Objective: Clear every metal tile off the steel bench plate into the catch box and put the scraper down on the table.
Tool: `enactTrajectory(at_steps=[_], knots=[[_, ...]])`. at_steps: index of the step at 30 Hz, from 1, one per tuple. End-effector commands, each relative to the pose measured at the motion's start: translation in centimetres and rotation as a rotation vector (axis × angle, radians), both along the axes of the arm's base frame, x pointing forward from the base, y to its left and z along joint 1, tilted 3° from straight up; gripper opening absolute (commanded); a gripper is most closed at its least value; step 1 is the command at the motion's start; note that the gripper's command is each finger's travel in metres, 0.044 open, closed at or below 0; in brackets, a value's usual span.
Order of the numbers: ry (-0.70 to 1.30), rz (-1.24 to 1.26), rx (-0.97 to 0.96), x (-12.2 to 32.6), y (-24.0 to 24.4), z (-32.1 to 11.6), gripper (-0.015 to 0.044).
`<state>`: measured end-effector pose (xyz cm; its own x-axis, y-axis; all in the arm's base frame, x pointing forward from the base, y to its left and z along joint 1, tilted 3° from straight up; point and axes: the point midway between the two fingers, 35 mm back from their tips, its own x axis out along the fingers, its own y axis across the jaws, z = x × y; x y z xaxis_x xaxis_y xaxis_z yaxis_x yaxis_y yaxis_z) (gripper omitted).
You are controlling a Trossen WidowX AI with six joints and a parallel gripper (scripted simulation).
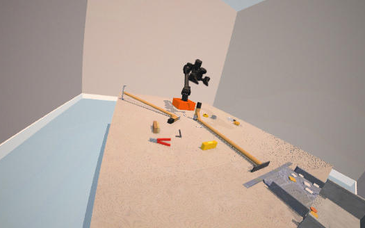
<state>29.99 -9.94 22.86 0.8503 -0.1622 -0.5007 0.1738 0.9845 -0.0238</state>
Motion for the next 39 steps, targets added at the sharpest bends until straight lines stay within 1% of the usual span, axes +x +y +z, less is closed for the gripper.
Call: enactTrajectory(at_steps=[1,20,39], knots=[[-0.07,0.008,-0.011,-0.7,0.4,2.5,0.044],[-0.342,0.056,-0.082,-5.2,2.8,12.0,0.044],[-0.351,0.058,-0.086,-5.4,2.9,12.3,0.044]])
